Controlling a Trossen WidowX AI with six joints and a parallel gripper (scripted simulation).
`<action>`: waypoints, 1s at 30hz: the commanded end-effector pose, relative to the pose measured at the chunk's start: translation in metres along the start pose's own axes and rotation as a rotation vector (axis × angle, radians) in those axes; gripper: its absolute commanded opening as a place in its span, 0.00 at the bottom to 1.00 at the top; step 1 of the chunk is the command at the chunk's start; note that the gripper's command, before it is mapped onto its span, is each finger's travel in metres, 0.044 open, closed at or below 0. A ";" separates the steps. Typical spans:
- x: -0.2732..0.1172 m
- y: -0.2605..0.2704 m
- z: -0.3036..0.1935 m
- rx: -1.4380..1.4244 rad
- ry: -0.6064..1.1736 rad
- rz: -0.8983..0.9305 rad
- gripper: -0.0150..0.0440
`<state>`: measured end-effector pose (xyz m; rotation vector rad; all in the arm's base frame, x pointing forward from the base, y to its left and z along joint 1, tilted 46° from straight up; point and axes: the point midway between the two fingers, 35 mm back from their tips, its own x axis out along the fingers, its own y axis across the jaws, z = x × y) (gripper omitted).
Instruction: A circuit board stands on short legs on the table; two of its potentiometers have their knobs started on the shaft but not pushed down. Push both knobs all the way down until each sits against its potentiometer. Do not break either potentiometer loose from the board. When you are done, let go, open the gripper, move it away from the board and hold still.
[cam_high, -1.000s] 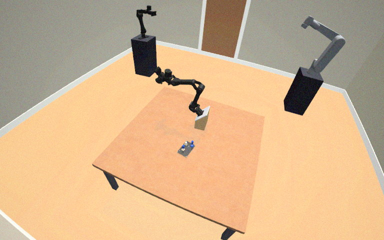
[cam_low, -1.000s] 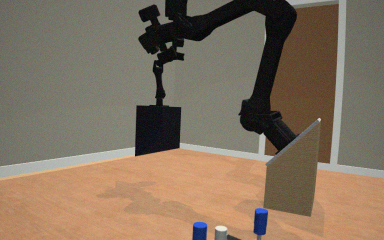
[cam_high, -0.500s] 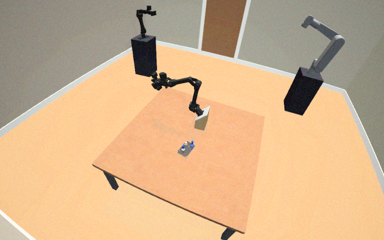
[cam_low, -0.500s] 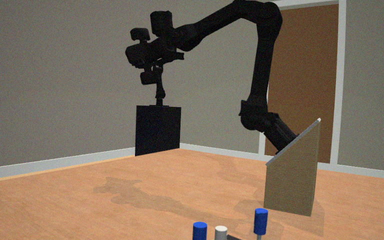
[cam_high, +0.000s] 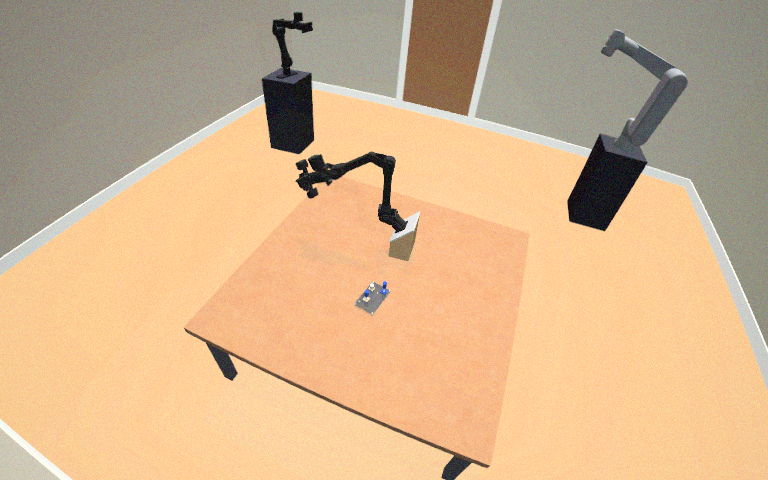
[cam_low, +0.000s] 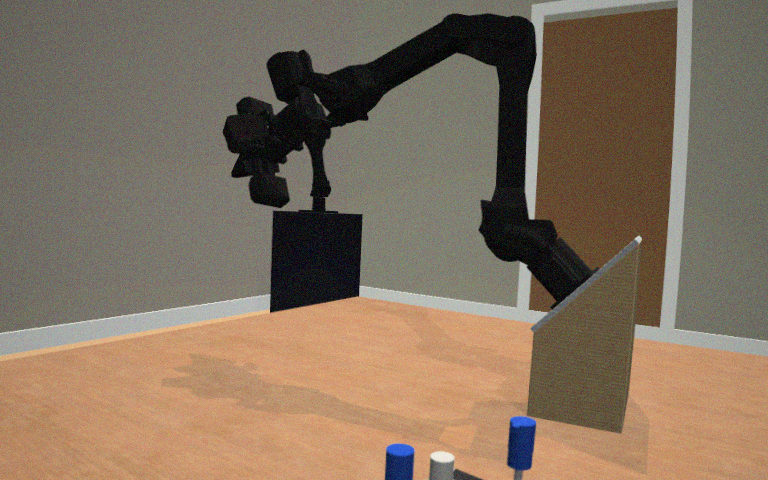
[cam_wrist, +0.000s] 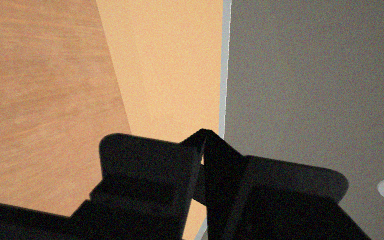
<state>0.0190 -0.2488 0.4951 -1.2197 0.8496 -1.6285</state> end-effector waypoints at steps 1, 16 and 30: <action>0.006 0.020 0.015 0.069 -0.038 0.074 0.25; 0.006 0.117 0.085 0.421 -0.091 0.432 0.25; -0.025 0.187 0.145 0.618 -0.056 0.695 0.25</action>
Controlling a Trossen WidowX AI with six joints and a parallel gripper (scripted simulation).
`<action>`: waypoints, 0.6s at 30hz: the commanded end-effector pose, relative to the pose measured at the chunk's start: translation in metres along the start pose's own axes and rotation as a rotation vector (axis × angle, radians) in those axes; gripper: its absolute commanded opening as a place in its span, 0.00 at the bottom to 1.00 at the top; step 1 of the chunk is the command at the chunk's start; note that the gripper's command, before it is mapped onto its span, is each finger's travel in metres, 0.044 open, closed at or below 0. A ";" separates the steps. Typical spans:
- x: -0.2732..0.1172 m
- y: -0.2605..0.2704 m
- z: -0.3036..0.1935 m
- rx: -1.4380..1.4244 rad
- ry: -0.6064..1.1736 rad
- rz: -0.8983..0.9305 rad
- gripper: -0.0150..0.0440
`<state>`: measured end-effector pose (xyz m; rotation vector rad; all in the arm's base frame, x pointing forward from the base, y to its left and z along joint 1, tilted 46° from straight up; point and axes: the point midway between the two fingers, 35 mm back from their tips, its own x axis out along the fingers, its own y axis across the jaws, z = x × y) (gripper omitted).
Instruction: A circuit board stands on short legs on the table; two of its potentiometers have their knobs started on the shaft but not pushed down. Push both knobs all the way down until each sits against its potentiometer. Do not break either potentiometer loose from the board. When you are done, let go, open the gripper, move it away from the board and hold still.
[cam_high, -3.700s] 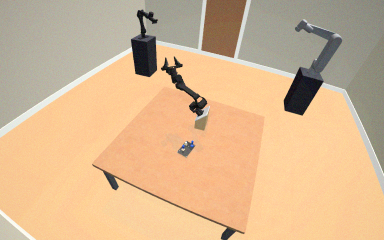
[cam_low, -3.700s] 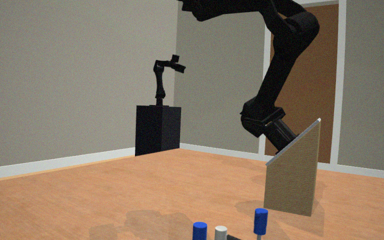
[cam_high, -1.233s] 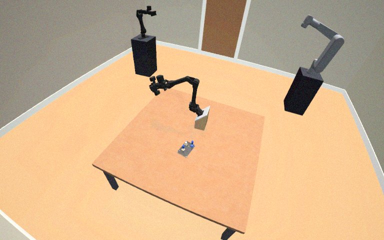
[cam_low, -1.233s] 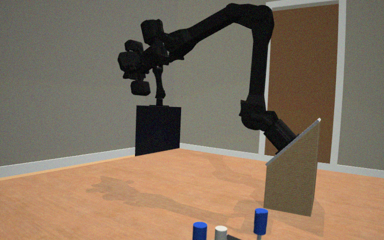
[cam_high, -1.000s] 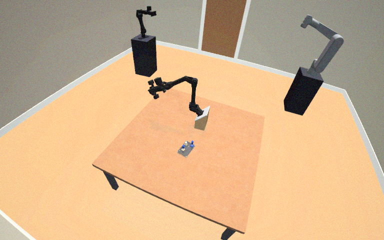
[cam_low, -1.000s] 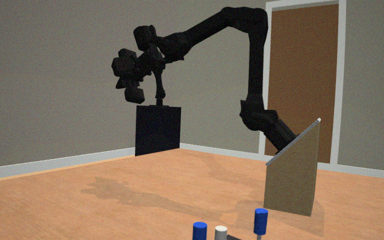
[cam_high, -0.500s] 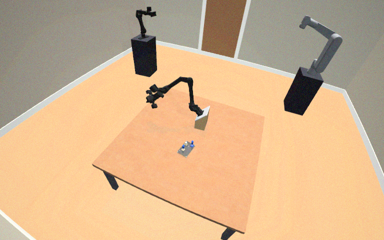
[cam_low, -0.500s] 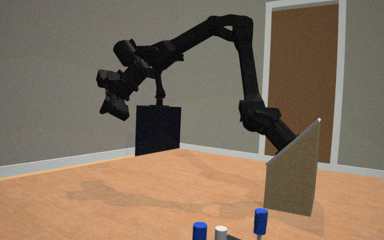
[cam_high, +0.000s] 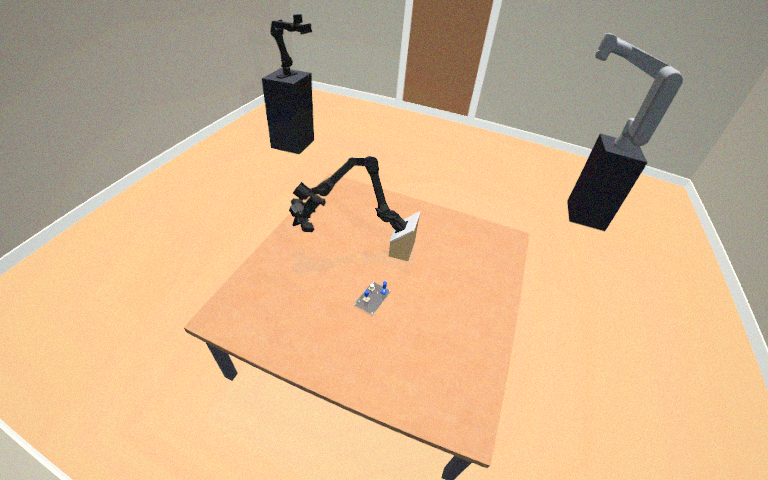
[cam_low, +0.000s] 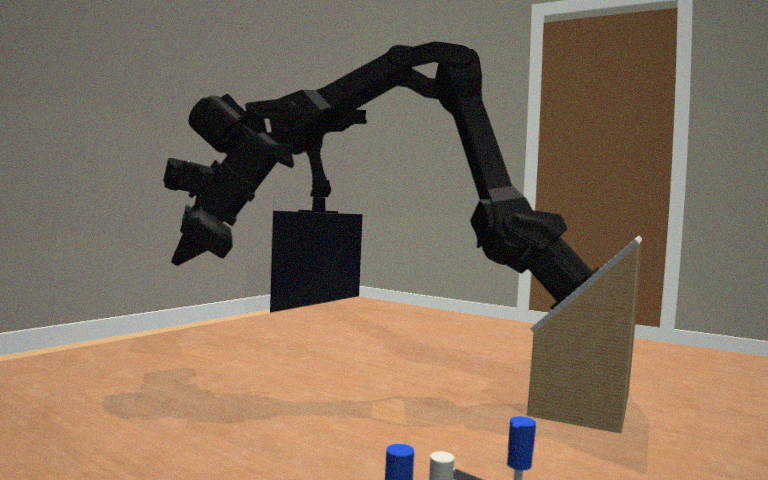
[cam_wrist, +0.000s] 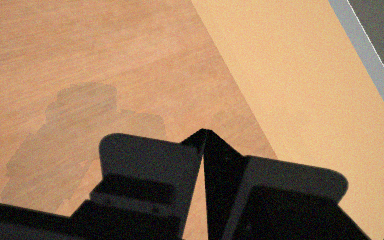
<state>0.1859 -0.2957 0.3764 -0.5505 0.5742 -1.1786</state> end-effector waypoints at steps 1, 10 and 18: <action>0.008 0.037 0.002 0.092 0.038 0.091 0.25; 0.004 0.132 0.004 0.285 0.158 0.283 0.25; -0.020 0.222 -0.005 0.419 0.326 0.414 0.25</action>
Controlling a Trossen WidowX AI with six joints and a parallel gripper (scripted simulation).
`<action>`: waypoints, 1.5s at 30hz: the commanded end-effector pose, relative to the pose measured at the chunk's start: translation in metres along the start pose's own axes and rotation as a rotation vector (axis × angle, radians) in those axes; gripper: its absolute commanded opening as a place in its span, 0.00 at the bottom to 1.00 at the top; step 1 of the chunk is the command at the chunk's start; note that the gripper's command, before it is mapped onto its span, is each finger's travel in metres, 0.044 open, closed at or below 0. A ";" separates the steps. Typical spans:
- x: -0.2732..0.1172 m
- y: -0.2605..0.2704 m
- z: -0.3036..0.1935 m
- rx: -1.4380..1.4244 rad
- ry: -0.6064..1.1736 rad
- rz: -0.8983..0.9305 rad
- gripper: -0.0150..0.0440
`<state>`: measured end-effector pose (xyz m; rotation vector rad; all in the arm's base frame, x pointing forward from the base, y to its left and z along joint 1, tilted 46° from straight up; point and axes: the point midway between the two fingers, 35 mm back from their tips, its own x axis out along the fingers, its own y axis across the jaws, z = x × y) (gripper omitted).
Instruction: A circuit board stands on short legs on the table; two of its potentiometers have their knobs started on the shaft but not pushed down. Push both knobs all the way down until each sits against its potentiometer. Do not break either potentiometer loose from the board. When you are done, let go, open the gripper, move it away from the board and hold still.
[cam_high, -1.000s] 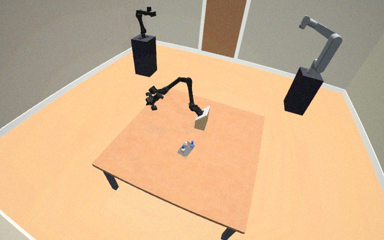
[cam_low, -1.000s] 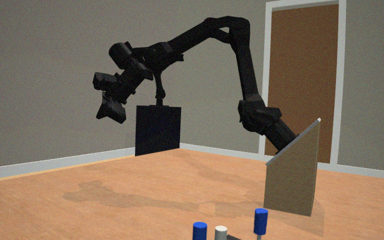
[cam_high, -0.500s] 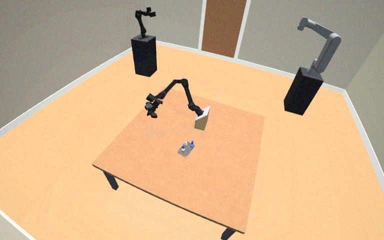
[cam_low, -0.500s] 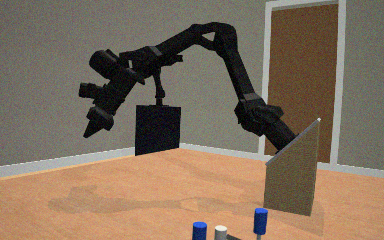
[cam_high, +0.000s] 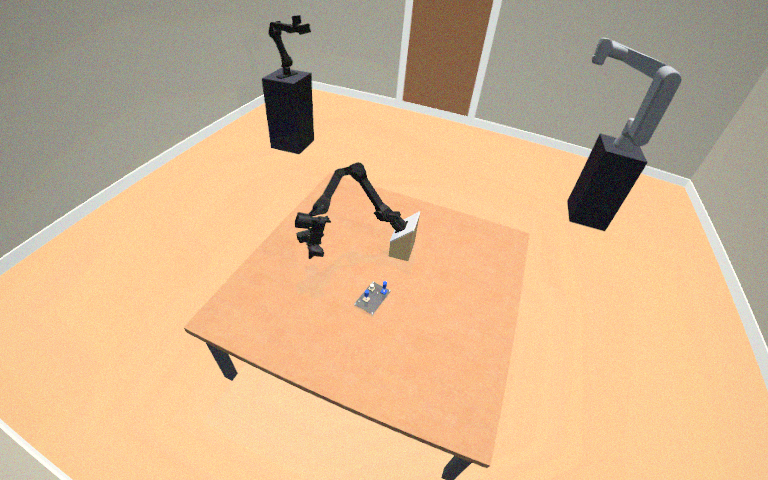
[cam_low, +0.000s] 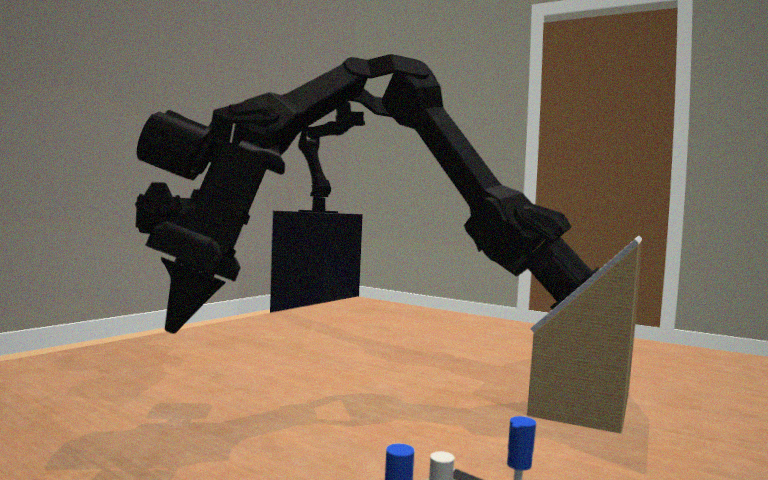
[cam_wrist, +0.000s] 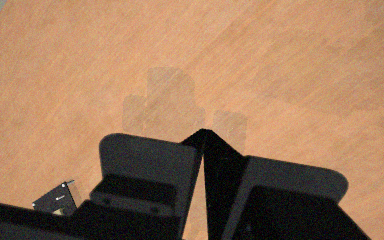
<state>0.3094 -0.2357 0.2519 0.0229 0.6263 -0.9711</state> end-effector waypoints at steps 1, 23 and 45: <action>0.003 0.048 -0.025 0.081 0.093 0.050 0.25; -0.054 0.213 -0.204 0.434 0.392 -0.147 0.25; -0.089 0.234 -0.271 0.552 0.287 -0.284 0.25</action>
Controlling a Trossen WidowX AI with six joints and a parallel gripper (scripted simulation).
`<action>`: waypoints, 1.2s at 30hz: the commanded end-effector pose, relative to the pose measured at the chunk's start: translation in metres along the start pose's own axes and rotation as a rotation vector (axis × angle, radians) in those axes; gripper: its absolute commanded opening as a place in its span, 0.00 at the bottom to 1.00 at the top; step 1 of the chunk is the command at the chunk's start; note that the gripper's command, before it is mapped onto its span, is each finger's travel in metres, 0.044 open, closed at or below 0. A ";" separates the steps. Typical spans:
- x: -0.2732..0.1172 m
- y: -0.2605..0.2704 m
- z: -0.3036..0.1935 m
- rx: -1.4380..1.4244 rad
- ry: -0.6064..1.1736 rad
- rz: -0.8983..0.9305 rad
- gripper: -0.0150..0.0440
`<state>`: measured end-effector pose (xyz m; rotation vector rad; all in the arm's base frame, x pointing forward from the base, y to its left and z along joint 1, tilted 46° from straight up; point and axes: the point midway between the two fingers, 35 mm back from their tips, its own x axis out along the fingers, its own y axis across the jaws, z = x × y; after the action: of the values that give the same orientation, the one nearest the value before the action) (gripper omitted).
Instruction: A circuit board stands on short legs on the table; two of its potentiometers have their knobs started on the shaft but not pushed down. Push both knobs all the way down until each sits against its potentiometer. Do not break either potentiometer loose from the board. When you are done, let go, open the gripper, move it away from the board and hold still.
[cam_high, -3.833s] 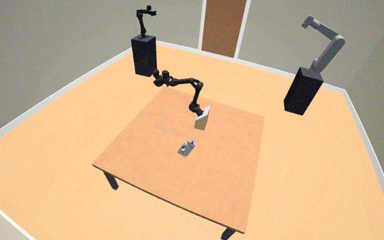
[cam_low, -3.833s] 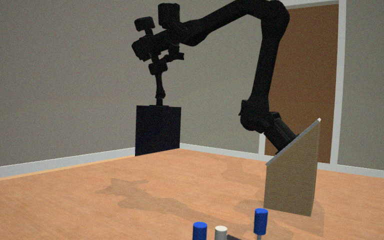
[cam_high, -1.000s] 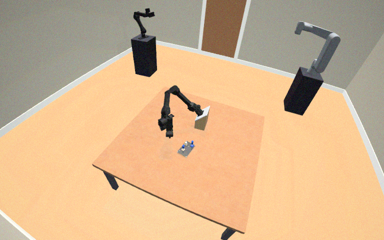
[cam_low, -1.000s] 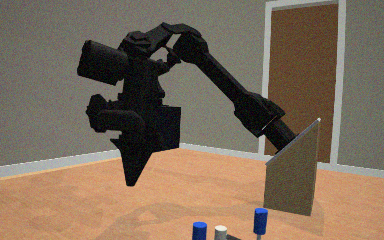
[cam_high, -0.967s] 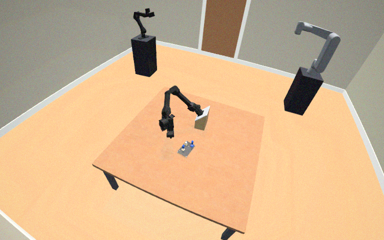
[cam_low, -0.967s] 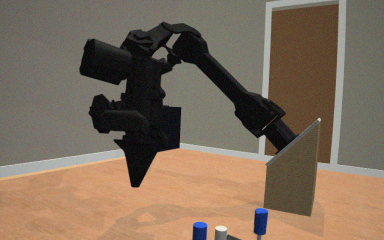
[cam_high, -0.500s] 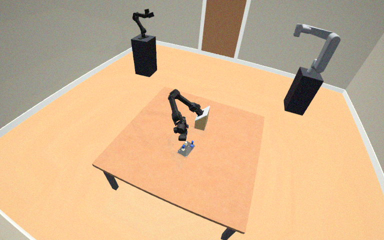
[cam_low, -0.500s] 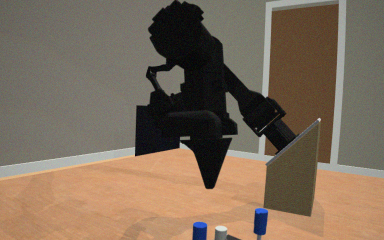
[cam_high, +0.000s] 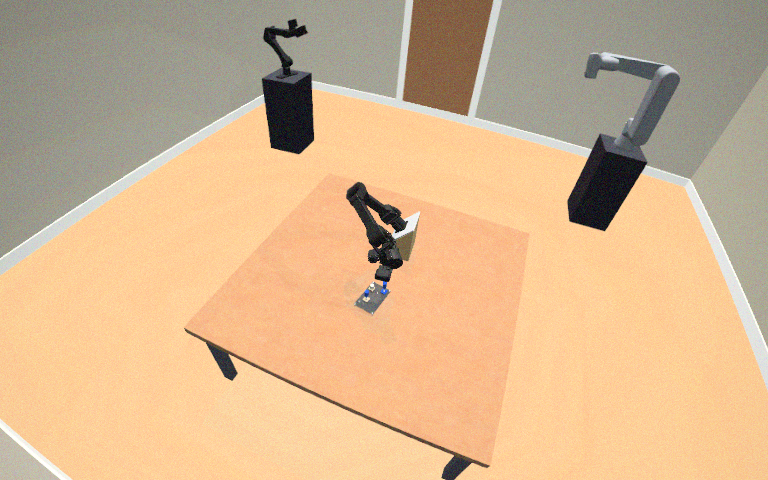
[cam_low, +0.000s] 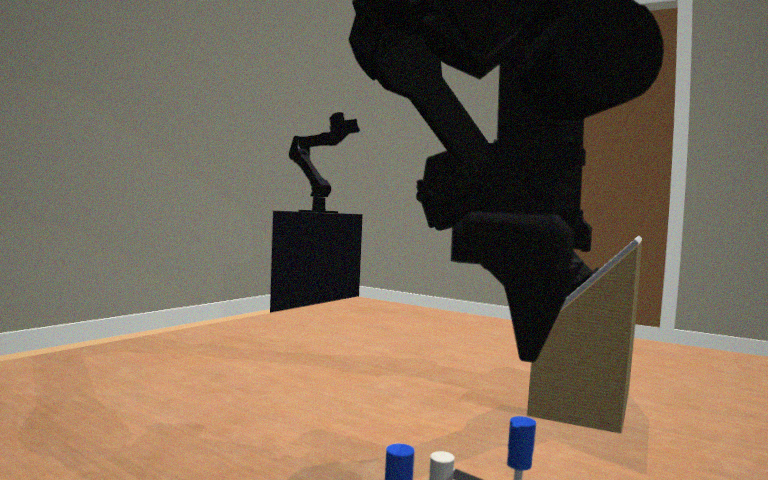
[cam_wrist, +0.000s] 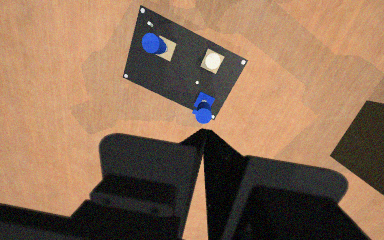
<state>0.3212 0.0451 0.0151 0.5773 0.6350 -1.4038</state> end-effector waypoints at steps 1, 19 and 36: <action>0.008 0.002 -0.001 0.017 -0.010 0.004 0.25; 0.030 0.002 0.000 0.017 -0.011 0.004 0.25; 0.038 0.002 0.000 0.017 -0.011 0.004 0.25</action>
<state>0.3261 0.0192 -0.0117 0.5911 0.6136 -1.4093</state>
